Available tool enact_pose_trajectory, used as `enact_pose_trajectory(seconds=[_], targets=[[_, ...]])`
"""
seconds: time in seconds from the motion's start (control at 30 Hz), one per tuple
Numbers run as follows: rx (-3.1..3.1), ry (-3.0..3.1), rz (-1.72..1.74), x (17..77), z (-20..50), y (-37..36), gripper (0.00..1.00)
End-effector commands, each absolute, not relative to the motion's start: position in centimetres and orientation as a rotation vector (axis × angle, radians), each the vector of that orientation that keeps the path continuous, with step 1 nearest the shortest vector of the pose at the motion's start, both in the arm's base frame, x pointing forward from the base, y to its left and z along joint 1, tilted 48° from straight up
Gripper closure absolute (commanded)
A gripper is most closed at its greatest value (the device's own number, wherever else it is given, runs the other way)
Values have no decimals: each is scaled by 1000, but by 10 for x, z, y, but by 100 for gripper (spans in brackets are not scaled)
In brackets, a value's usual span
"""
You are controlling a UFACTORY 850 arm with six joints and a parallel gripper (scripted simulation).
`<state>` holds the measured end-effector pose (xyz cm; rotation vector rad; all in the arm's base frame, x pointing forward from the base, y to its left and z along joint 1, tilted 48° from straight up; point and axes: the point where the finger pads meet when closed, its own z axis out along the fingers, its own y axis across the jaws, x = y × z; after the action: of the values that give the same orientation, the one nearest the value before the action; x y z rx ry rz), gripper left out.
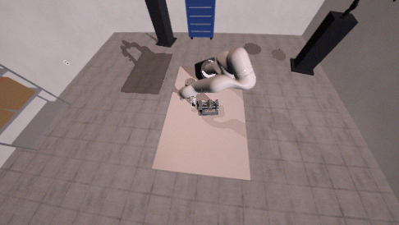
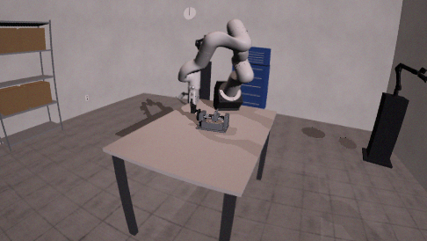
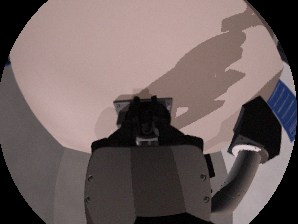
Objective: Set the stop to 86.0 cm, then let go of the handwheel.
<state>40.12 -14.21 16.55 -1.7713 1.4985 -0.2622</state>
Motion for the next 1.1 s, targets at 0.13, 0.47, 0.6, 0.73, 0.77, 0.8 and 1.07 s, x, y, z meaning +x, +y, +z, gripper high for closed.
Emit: enact_pose_trajectory(seconds=[0.13, 0.47, 0.6, 0.73, 0.77, 0.8, 1.07], targets=[[-1770, 1497, -265, 392, 154, -141, 94], [-1770, 1497, -265, 390, 142, -138, 94], [-1770, 1497, -265, 391, 136, -135, 94], [-1770, 1497, -265, 393, 131, -133, 94], [-1770, 1497, -265, 394, 130, -132, 94], [-1770, 1497, -265, 395, 129, -132, 94], [-1770, 1497, -265, 400, 124, -128, 94]])
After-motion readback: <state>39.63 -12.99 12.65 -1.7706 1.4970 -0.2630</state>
